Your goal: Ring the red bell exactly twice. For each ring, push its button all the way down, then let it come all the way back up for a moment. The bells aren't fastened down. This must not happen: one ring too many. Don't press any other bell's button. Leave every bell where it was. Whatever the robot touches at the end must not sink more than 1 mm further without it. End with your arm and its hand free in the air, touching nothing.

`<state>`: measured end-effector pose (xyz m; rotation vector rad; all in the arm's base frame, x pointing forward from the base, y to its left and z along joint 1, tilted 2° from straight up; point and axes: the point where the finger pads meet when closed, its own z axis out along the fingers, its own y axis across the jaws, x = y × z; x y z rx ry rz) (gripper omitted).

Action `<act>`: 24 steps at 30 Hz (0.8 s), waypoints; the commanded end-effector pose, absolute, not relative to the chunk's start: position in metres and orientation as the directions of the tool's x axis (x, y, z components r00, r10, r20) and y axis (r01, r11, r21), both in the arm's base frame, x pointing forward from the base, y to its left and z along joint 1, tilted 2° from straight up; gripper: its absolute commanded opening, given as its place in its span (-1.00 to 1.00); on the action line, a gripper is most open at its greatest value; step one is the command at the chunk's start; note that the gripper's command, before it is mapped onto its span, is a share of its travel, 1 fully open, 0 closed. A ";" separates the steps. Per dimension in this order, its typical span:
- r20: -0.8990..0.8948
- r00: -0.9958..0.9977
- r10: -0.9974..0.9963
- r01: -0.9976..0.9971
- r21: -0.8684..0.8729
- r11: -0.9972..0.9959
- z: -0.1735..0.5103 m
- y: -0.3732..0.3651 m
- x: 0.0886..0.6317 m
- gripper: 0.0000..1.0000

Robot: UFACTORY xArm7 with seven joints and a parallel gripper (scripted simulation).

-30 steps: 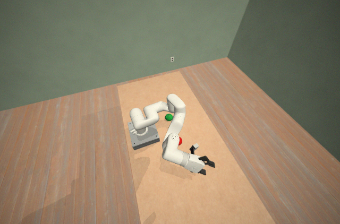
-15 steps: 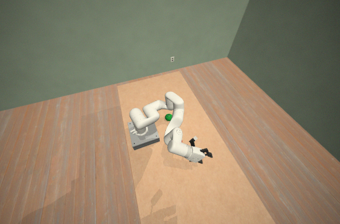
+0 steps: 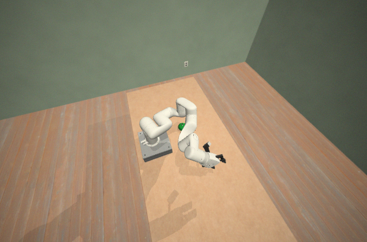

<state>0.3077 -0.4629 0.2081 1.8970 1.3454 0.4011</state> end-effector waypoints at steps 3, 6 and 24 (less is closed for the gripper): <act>-0.106 0.334 0.937 0.758 0.621 -0.200 0.167 -0.409 0.320 1.00; -0.106 0.334 0.937 0.758 0.621 -0.200 0.167 -0.409 0.320 1.00; -0.043 0.273 0.961 0.873 0.430 -0.229 0.119 -0.338 0.316 1.00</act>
